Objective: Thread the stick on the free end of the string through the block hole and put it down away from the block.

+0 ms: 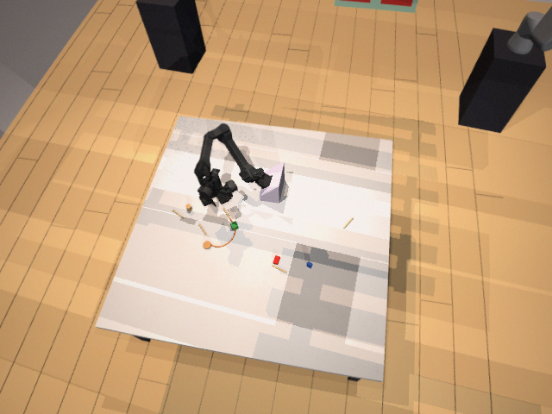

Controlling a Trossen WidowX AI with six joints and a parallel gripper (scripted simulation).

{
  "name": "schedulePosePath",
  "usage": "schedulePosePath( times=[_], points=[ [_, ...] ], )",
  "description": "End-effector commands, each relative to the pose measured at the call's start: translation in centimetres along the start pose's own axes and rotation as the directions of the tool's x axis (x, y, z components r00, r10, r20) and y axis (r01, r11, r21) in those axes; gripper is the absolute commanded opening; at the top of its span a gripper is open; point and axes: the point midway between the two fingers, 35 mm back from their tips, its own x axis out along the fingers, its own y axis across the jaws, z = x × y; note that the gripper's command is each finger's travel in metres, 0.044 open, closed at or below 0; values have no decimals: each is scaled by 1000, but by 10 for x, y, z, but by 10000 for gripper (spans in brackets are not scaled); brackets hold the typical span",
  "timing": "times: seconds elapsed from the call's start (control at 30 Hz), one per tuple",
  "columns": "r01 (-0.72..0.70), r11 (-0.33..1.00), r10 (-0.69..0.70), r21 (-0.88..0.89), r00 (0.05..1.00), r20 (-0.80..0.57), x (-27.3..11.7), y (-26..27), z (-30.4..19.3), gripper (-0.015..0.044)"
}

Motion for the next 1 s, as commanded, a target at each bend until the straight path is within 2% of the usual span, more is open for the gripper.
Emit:
schedulePosePath(
  times=[0.0,0.13,0.97],
  points=[
    [-4,1000,4,0,1000,1,-10,0,2,440],
    [-2,1000,2,3,1000,-2,-29,0,4,440],
    [-4,1000,4,-2,1000,4,-25,1,4,440]
  ],
)
